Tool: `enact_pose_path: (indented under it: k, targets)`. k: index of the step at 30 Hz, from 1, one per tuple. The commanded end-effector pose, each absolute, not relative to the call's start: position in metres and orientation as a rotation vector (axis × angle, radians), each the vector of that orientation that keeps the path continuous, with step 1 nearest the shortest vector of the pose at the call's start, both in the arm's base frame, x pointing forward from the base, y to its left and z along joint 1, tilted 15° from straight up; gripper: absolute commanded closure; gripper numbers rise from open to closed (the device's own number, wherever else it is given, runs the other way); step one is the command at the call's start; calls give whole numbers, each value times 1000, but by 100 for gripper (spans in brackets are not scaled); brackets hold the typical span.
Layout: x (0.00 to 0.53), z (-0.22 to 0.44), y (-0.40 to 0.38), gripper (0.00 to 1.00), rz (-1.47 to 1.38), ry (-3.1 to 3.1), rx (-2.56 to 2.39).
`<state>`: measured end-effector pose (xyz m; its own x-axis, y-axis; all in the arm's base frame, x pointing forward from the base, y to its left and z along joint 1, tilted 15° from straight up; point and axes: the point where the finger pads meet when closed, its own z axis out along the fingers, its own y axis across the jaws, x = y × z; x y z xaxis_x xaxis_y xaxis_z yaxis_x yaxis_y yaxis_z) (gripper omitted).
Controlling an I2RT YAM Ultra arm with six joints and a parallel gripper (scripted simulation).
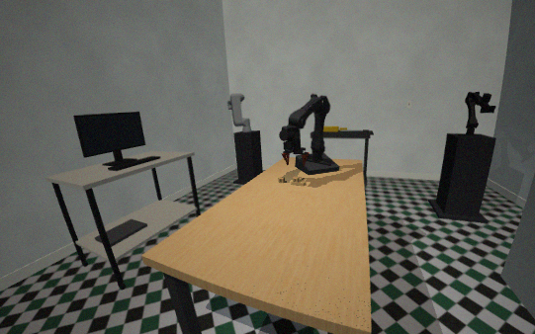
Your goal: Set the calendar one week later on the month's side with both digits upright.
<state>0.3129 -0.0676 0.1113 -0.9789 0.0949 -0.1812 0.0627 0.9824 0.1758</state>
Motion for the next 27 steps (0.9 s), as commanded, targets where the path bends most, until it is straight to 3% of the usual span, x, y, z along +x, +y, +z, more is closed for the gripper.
enact_pose_path:
  k: [1,8,27]
  targets:
    - [314,115,-69,0,247,2924,119]
    - [315,115,-71,0,252,2925,172]
    - [318,99,-112,0,346,2725,1247]
